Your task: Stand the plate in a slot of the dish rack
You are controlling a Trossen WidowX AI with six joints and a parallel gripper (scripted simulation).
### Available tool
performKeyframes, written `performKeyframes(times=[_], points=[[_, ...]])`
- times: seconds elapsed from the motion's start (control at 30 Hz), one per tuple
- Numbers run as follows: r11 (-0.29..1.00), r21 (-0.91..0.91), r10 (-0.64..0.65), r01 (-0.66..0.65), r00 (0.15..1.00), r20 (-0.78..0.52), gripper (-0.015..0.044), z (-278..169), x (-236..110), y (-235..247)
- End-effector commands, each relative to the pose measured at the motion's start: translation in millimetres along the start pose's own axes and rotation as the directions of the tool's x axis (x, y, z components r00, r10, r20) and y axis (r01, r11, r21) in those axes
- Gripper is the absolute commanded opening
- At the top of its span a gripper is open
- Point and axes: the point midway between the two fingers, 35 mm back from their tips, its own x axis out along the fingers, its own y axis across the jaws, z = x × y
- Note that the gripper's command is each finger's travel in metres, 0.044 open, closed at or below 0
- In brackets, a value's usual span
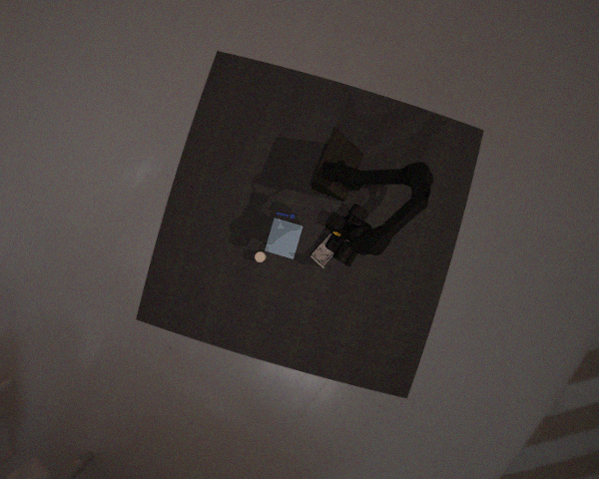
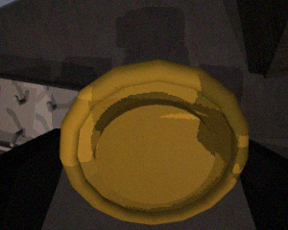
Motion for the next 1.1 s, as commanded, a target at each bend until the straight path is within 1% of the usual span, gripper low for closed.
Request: performKeyframes(times=[0.0,0.23,0.47,0.8,1.07], points=[[0.999,-0.045,0.0,0.004,0.997,0.08,0.0,5.2,10.2,-0.5],[0.99,-0.141,0.02,0.012,0.975,0.221,0.0,13.9,26.8,0.4],[0.971,-0.237,0.068,0.017,0.936,0.346,0.0,21.0,40.7,3.1],[0.926,-0.376,0.175,0.013,0.87,0.461,0.0,23.1,58.3,9.4],[0.881,-0.472,0.292,0.001,0.785,0.547,0.0,26.7,68.1,16.6]])
